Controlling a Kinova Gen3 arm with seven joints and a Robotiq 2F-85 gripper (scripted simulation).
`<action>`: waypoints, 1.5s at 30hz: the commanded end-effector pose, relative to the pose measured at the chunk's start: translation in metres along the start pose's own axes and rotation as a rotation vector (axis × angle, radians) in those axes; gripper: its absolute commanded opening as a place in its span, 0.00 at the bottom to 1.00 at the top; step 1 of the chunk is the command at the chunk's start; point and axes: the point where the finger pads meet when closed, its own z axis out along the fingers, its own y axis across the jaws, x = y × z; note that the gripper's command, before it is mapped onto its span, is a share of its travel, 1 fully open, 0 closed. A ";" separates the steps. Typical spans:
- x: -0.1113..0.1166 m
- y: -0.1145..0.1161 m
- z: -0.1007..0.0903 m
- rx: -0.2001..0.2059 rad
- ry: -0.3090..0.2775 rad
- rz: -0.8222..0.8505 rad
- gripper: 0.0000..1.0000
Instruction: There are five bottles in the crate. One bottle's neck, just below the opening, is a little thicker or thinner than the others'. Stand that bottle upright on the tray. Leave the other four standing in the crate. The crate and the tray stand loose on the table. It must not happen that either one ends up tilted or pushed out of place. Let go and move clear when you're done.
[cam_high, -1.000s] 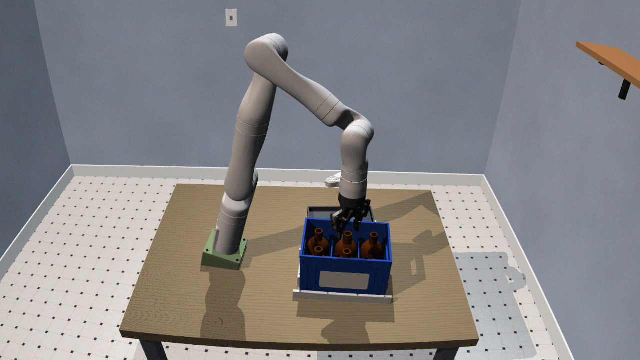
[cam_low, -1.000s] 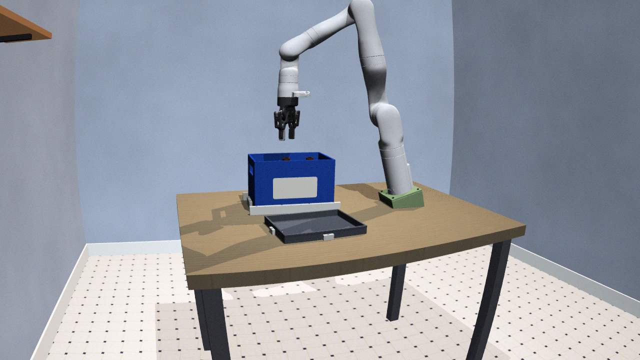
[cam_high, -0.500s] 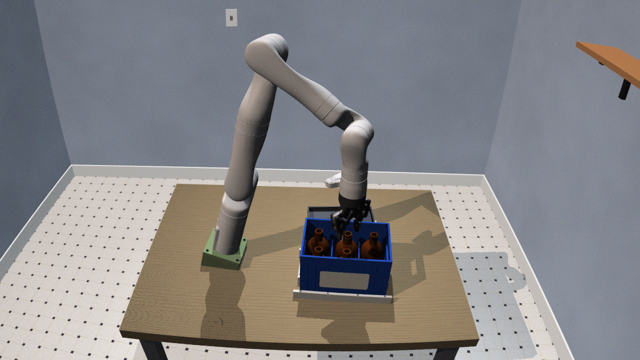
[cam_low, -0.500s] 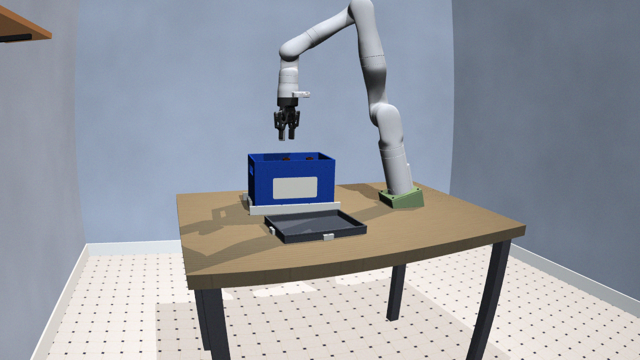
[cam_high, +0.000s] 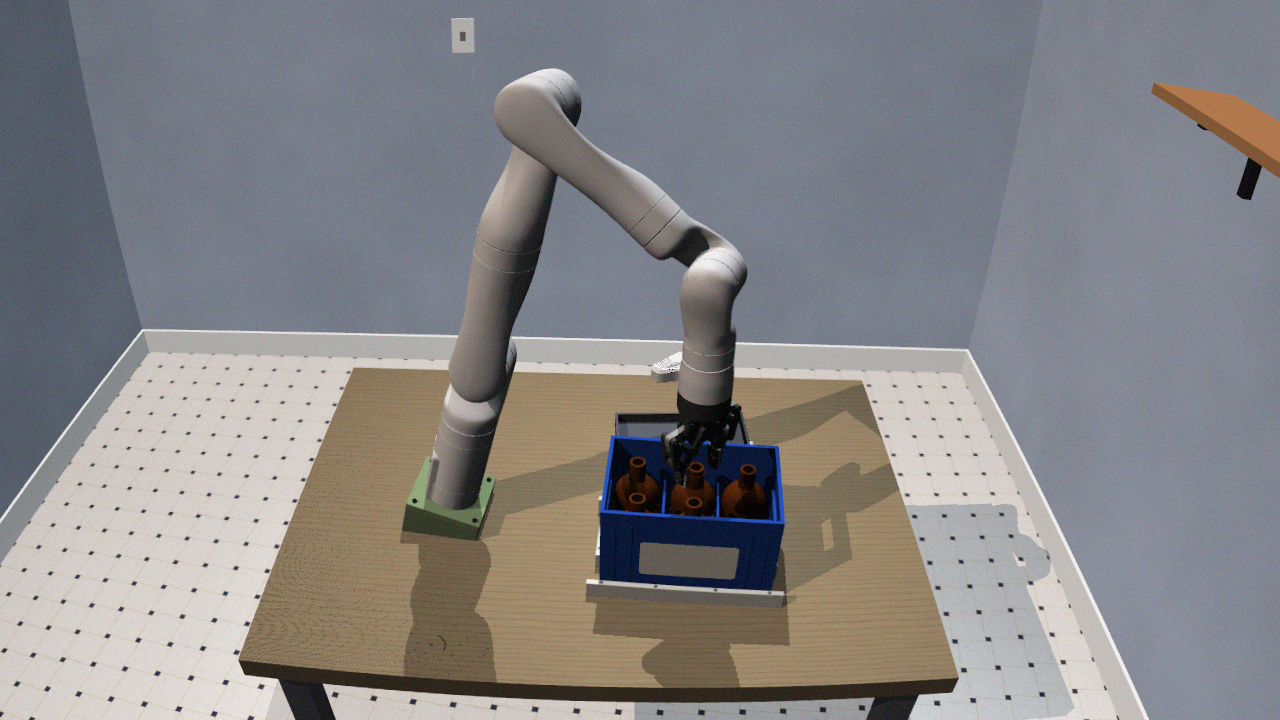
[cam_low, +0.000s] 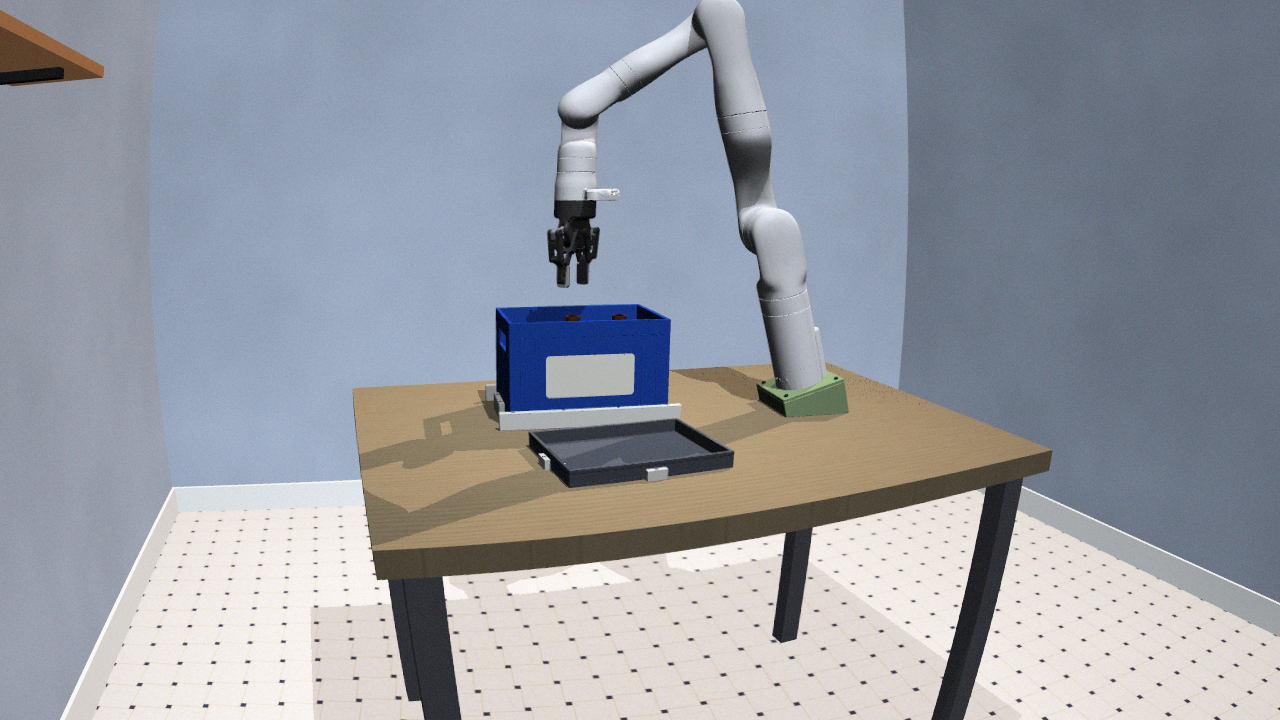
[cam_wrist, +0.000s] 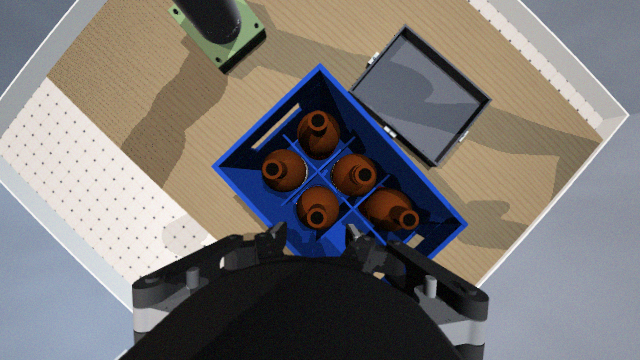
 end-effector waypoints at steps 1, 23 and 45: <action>0.001 0.000 0.004 0.002 0.002 0.000 0.64; 0.001 0.000 0.028 0.002 0.002 0.000 0.64; 0.001 0.000 0.032 0.002 0.002 0.000 0.64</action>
